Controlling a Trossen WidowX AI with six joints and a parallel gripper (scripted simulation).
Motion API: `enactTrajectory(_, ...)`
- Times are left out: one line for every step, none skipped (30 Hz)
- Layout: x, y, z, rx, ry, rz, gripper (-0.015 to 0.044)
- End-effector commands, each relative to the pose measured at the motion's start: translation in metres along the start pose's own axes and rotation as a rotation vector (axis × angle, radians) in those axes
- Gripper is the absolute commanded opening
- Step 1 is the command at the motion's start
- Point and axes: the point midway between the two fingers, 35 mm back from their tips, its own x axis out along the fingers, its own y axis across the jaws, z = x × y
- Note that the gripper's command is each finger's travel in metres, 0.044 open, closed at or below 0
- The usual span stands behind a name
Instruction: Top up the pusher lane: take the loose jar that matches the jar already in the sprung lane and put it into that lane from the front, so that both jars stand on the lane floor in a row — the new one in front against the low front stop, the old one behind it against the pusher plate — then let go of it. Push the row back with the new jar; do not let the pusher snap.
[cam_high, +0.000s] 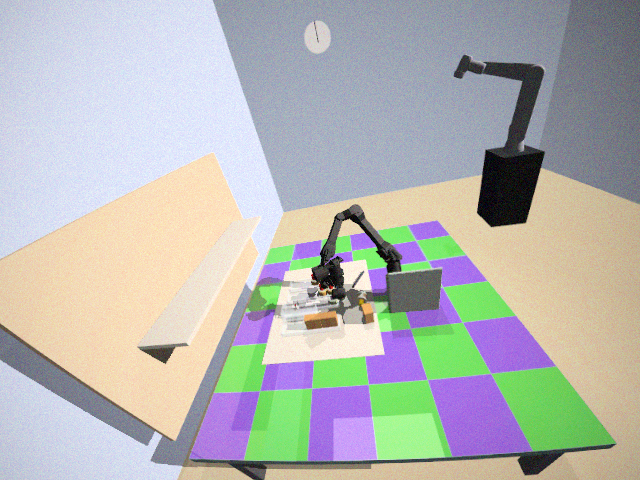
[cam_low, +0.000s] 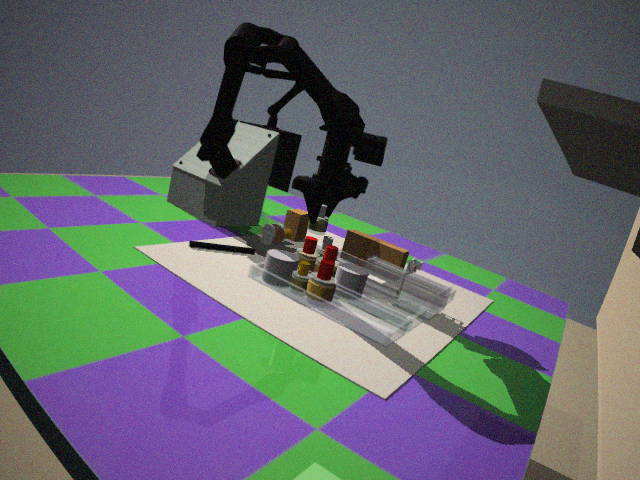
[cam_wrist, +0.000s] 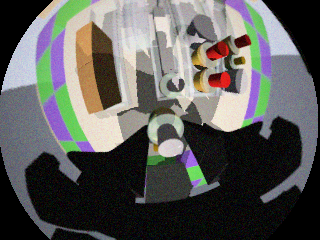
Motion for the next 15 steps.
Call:
enactTrajectory(0.01,-0.021,0.001,-0.006,0.004,-0.014,0.0)
enactTrajectory(0.011,-0.024,0.002,-0.006,0.005,-0.016,0.0)
enactTrajectory(0.012,-0.025,0.002,-0.006,0.005,-0.017,0.0)
enactTrajectory(0.012,-0.025,0.002,-0.006,0.005,-0.017,0.0)
enactTrajectory(0.013,-0.025,0.002,-0.006,0.005,-0.017,0.0)
enactTrajectory(0.014,-0.025,0.002,-0.006,0.005,-0.017,0.0)
enactTrajectory(0.016,-0.025,0.002,-0.006,0.005,-0.017,0.0)
enactTrajectory(0.019,-0.025,0.002,-0.006,0.005,-0.017,0.0)
enactTrajectory(0.022,-0.025,0.002,-0.006,0.005,-0.017,0.0)
enactTrajectory(0.025,-0.025,0.002,-0.006,0.005,-0.017,0.0)
enactTrajectory(0.03,-0.025,0.002,-0.006,0.005,-0.017,0.0)
enactTrajectory(0.033,-0.025,0.001,-0.006,0.005,-0.017,0.0)
enactTrajectory(0.036,-0.025,0.001,-0.006,0.005,-0.018,0.0)
enactTrajectory(0.037,-0.025,0.001,-0.006,0.005,-0.018,0.0)
enactTrajectory(0.037,-0.025,0.001,-0.006,0.005,-0.018,0.0)
